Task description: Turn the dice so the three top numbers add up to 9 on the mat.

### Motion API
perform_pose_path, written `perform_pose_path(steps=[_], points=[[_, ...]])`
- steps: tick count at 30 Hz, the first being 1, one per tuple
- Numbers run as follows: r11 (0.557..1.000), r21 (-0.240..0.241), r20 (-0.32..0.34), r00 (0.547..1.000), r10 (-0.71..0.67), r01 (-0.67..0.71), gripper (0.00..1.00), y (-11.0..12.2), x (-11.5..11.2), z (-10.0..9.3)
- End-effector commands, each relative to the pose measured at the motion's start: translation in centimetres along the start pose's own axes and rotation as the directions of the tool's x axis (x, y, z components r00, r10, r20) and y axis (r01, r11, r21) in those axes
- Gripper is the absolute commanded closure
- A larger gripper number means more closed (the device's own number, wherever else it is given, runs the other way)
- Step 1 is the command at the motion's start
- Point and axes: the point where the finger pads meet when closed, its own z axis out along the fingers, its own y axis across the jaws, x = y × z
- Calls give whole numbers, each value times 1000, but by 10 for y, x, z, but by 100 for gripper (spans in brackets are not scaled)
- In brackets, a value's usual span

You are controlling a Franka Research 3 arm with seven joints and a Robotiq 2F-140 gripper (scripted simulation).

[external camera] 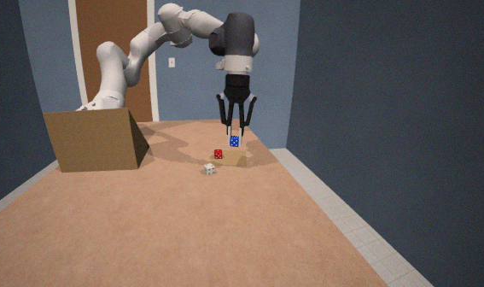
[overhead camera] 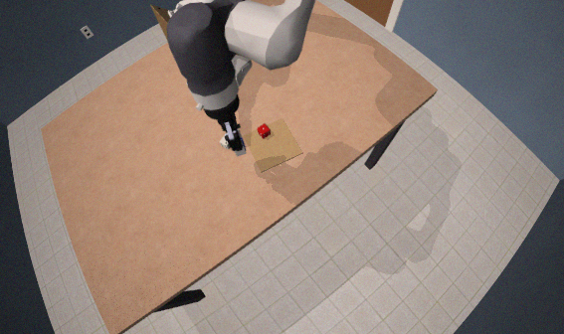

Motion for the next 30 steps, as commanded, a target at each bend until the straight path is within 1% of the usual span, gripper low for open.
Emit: perform_pose_path(steps=[1,7,13,16,17,20,21,30], points=[[985,-9,4,985,-171,171,84,0,0,0],[963,-9,4,963,-269,269,84,-1,2,0],[930,-9,4,930,-368,368,84,-1,4,0],[930,-9,4,930,-368,368,84,-1,4,0],[907,-9,4,907,-421,421,84,-2,5,0],[885,-9,4,885,-466,466,84,-2,6,0],[883,-9,4,883,-469,469,84,-2,6,0],[794,-9,5,794,-608,608,84,-3,10,0]])
